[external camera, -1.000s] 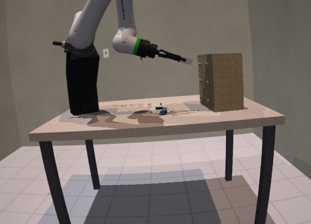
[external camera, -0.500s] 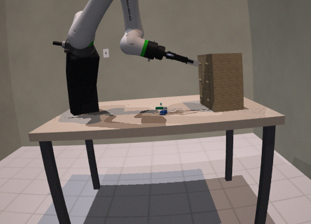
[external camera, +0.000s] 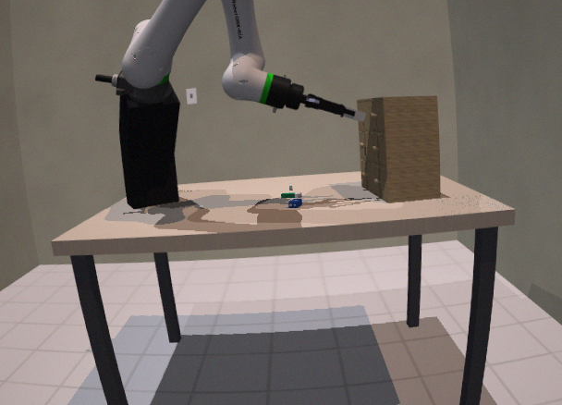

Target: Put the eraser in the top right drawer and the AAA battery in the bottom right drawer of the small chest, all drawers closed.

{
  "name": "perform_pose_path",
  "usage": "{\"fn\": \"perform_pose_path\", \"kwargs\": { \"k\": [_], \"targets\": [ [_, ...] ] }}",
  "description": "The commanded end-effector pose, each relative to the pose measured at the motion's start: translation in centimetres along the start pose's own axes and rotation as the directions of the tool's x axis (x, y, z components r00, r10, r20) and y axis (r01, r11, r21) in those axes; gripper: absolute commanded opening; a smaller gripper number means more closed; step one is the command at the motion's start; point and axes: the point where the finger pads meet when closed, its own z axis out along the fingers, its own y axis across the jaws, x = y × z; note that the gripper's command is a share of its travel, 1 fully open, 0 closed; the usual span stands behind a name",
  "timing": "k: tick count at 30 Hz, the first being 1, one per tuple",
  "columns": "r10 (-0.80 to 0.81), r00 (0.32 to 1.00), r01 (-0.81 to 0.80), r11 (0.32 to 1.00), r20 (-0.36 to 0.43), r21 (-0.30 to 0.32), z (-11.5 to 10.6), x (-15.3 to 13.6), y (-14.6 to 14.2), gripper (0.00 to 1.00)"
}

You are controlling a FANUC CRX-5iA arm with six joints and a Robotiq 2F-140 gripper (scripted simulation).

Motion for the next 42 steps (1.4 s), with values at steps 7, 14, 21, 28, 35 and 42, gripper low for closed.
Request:
{"fn": "perform_pose_path", "kwargs": {
  "k": [7, 14, 21, 28, 35, 42],
  "targets": [
    [0.000, 1.000, 0.000, 1.000, 0.000, 0.000, 0.0, 0.0, 0.0, 0.20],
    [0.000, 1.000, 0.000, 1.000, 0.000, 0.000, 0.0, 0.0, 0.0, 0.20],
    [0.000, 1.000, 0.000, 1.000, 0.000, 0.000, 0.0, 0.0, 0.0, 0.20],
    [0.000, 1.000, 0.000, 1.000, 0.000, 0.000, 0.6, 0.2, 0.0, 0.20],
    [0.000, 1.000, 0.000, 1.000, 0.000, 0.000, 1.3, 0.5, 0.0, 0.20],
    [0.000, 1.000, 0.000, 1.000, 0.000, 0.000, 2.5, 0.9, 0.0, 0.20]
  ]
}}
